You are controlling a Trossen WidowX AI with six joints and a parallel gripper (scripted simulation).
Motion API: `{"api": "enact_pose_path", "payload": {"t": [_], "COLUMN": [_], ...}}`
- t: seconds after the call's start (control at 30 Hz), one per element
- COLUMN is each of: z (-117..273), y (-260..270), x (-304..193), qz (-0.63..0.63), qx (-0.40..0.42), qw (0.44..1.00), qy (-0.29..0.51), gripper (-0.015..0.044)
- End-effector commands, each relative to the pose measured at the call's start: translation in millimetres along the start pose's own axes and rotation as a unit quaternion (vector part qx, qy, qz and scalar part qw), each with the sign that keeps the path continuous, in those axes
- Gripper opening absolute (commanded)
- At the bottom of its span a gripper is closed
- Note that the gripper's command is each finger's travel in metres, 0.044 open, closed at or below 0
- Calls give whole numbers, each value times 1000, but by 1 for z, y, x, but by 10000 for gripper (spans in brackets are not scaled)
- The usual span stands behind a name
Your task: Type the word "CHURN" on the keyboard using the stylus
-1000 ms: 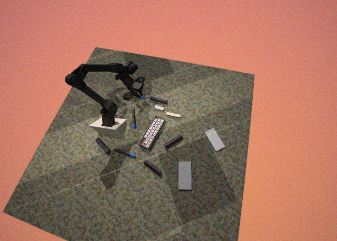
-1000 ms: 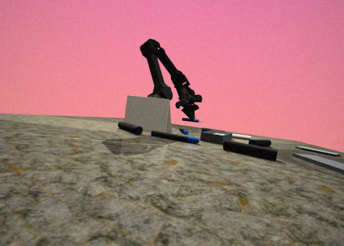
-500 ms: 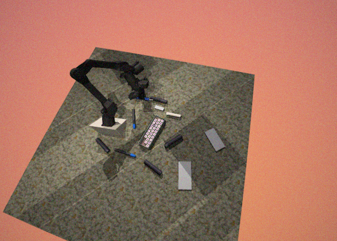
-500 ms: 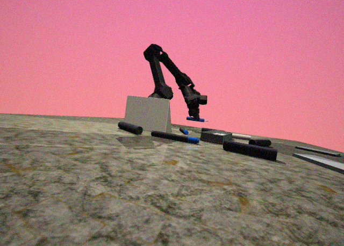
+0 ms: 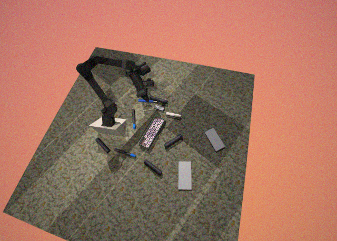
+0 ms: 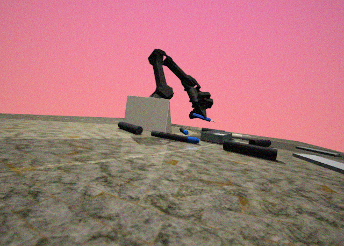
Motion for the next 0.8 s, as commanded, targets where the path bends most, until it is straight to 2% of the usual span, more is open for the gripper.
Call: {"api": "enact_pose_path", "payload": {"t": [0.0,0.37,0.77], "z": [-4,-16,-30], "y": [-6,-23,-45], "x": [8,24,39], "qz": [64,217,375], "qx": [-22,-61,-79], "qw": [998,973,916], "qy": [10,53,115], "gripper": [0,0,0]}}
Point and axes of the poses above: the point midway between the two fingers, 35 mm back from their tips, its own z axis back along the fingers, its own y axis across the jaws, x = y × z, the point moved 3 cm from there along z, back along the fingers, and after that the axes turned 4 degrees about -z, right-handed, at the moved point
